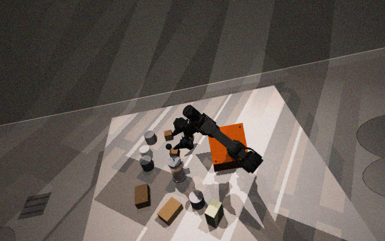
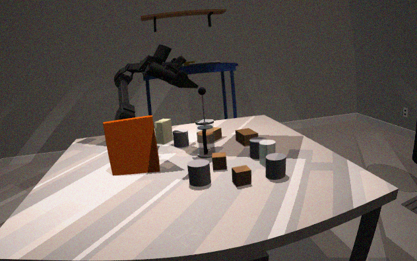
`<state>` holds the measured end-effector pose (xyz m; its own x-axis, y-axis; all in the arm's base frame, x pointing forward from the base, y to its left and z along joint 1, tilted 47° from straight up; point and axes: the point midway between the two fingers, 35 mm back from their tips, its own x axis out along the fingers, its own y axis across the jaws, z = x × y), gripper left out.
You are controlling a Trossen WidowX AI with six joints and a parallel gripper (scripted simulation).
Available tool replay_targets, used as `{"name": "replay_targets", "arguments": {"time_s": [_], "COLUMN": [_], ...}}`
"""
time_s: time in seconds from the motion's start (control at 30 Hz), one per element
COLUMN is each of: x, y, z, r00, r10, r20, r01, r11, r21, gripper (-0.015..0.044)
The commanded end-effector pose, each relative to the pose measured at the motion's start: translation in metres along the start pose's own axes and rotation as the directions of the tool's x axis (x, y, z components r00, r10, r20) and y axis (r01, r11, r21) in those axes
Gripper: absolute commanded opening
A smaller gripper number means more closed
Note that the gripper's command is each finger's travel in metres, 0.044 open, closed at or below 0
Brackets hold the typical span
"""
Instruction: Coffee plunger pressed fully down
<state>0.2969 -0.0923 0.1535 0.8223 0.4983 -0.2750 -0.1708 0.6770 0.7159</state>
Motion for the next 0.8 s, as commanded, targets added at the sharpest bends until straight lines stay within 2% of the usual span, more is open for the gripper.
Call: {"name": "replay_targets", "arguments": {"time_s": [0.0,0.77], "x": [0.004,0.039], "y": [-0.001,0.0], "z": [-0.003,-0.003], "r00": [1.0,1.0], "r10": [-0.004,-0.002], "r20": [-0.001,0.003], "r01": [0.004,0.002], "r11": [1.0,1.0], "r21": [0.002,0.003], "gripper": [0.044,0.044]}}
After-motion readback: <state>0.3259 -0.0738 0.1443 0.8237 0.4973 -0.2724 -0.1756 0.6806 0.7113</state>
